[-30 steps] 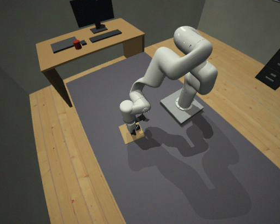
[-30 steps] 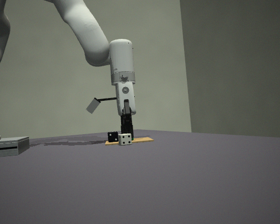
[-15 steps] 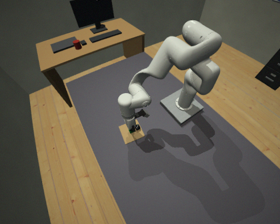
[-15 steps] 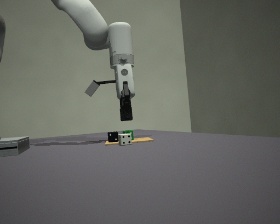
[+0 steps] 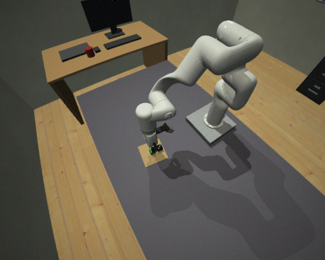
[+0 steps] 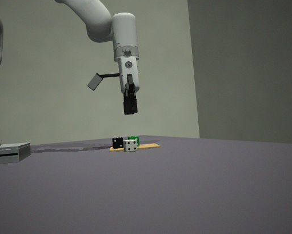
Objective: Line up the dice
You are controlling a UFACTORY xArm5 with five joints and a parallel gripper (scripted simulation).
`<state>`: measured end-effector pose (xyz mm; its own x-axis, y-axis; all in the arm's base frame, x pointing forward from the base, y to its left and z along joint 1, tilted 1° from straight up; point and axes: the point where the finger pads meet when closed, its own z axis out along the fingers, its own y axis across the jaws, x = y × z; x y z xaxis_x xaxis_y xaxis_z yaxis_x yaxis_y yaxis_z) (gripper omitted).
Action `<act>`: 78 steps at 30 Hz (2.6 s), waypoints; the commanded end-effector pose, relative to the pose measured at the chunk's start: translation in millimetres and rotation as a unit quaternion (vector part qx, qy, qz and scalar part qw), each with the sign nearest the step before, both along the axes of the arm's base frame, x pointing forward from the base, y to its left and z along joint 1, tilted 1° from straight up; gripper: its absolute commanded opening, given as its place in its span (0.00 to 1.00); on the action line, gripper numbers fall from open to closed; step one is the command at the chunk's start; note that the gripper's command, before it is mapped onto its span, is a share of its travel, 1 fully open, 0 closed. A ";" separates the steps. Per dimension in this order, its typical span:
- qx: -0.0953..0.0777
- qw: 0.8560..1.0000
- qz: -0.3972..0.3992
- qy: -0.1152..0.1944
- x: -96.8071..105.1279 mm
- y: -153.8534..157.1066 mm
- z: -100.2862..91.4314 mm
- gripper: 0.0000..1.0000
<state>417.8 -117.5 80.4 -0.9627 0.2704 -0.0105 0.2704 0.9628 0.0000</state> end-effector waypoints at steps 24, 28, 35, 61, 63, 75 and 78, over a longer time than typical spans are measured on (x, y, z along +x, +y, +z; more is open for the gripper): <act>0.001 0.994 -0.113 -0.002 -4.7 -16.9 0.4 1.00; 0.001 0.987 -0.159 -0.002 -7.4 -23.5 -0.2 1.00; 0.002 0.969 -0.247 -0.003 -12.8 -36.2 -1.4 1.00; 0.005 0.825 -0.565 -0.003 -38.1 -83.9 -6.1 1.00; 0.005 0.804 -0.595 -0.003 -41.0 -88.7 -6.5 1.00; 0.005 0.768 -0.641 -0.004 -45.9 -96.2 -7.3 0.47; 0.005 0.768 -0.641 -0.004 -45.9 -96.2 -7.3 0.47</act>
<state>370.9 -212.8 71.8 0.0911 0.9958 -0.0040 0.9958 -0.0911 0.0086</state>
